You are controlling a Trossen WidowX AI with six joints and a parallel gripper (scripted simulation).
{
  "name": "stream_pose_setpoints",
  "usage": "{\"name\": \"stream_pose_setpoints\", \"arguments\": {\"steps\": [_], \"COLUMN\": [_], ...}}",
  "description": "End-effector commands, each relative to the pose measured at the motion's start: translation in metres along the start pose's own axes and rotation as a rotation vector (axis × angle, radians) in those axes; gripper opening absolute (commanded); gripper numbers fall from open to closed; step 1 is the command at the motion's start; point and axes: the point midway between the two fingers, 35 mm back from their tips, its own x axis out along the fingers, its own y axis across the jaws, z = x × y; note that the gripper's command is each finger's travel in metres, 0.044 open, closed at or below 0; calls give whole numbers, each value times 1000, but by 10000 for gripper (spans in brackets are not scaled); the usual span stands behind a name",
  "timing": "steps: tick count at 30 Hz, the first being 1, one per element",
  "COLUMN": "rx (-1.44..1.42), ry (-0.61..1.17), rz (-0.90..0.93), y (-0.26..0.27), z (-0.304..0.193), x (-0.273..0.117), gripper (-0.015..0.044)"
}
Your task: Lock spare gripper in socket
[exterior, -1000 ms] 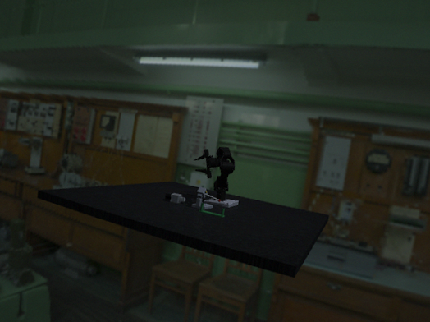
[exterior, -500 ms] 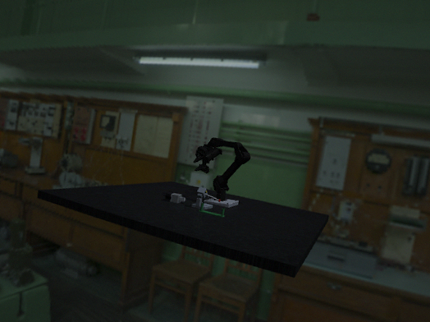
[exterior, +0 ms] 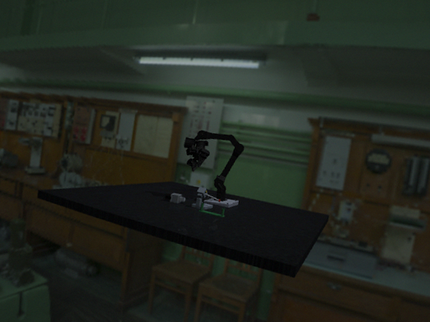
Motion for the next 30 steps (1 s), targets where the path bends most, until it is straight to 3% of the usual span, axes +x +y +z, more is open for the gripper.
{"name": "stream_pose_setpoints", "arguments": {"steps": [1,17,30], "rx": [-204,-1242,-2070], "ry": [128,590,779], "rz": [-4,12,36], "y": [12,108,217], "z": [6,15,-42], "x": [13,92,148], "gripper": [300,300,300]}}
